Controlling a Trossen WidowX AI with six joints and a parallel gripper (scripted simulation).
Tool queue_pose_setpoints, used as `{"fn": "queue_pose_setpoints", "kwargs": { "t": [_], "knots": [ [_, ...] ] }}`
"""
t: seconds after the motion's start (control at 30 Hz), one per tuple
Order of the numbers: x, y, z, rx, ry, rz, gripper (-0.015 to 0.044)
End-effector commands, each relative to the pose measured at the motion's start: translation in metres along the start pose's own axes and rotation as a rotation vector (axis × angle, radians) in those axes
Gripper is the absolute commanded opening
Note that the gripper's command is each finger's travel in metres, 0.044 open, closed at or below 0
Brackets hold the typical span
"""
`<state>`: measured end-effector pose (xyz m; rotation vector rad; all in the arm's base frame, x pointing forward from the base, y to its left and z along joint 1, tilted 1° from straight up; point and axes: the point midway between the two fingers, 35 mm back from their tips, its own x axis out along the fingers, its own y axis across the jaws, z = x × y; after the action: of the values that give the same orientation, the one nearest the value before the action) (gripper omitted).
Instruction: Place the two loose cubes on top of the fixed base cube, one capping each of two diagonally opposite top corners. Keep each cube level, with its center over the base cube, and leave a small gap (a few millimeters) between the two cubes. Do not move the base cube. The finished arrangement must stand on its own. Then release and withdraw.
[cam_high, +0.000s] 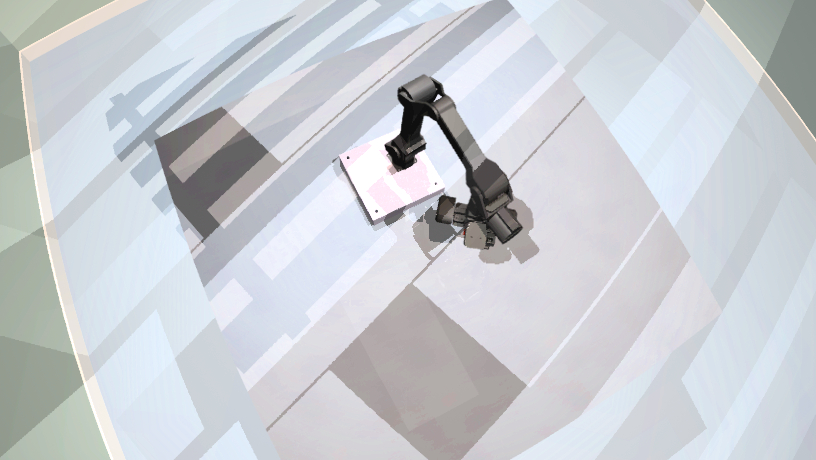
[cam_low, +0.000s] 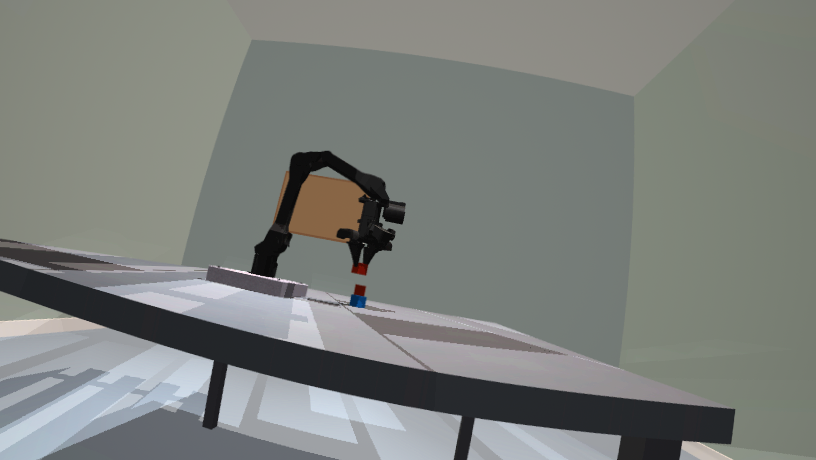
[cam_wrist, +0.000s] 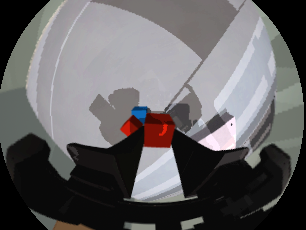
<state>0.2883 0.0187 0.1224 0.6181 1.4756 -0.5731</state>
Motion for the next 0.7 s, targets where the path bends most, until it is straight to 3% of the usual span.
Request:
{"fn": "queue_pose_setpoints", "kwargs": {
  "t": [0.0,0.67],
  "knots": [
    [0.000,0.005,0.001,0.136,-0.005,0.000,0.0105],
    [0.003,0.023,-0.005,0.729,-0.003,0.002,0.0105]
  ]
}}
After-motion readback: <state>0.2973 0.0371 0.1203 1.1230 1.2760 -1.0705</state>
